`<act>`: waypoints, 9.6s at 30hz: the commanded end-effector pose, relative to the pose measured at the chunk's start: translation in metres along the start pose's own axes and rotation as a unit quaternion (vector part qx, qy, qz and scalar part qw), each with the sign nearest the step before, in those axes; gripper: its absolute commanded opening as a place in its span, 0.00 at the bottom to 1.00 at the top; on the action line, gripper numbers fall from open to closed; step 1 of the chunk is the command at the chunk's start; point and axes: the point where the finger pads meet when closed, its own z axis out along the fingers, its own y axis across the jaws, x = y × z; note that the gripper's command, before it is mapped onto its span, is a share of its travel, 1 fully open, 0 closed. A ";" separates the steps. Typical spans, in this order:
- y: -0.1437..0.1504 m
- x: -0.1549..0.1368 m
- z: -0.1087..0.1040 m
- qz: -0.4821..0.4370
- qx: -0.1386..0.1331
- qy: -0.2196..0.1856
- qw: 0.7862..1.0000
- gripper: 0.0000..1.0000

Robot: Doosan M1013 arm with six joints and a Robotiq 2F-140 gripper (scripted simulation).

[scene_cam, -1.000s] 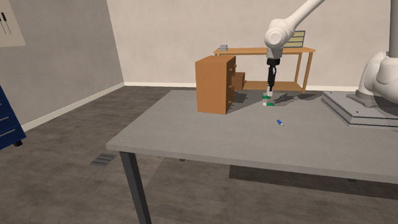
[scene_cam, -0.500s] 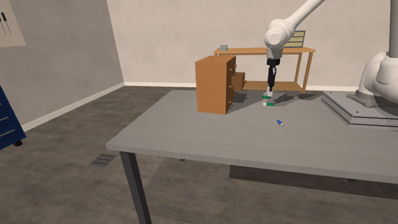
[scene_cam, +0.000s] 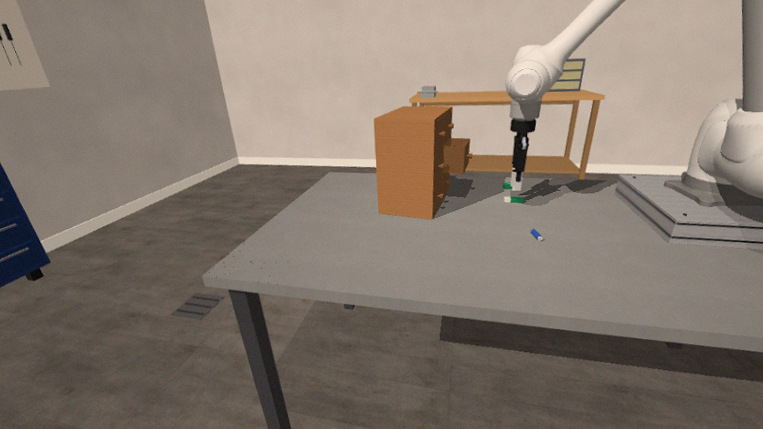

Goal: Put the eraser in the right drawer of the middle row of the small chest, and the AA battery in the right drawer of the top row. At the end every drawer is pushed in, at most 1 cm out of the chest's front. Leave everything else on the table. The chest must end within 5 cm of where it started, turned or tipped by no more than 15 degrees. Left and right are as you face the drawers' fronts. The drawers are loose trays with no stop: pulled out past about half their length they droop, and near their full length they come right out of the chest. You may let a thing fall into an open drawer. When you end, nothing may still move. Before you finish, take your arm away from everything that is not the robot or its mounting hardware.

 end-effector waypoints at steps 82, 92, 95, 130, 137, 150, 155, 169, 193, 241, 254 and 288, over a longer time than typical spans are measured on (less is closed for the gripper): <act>0.000 0.000 0.049 0.000 0.000 0.000 1.000 0.11; 0.000 0.000 0.049 0.000 0.000 0.000 1.000 0.11; 0.000 0.000 0.049 0.000 0.000 0.000 1.000 0.11; -0.016 0.030 -0.051 0.057 0.000 0.000 0.998 0.11; -0.021 0.037 -0.051 0.073 0.000 0.000 0.997 0.11; -0.021 0.038 -0.070 0.073 0.000 0.000 0.997 0.11; -0.021 0.038 -0.090 0.073 0.000 0.000 0.997 0.11; -0.021 0.038 -0.151 0.073 0.000 0.000 0.997 0.11; -0.020 0.038 -0.191 0.073 0.000 0.001 0.997 0.11; -0.024 0.020 -0.177 0.065 -0.031 0.432 0.899 0.11; -0.024 0.015 -0.174 0.062 -0.039 0.532 0.844 0.11; -0.023 0.017 -0.173 0.060 -0.042 0.572 0.817 0.11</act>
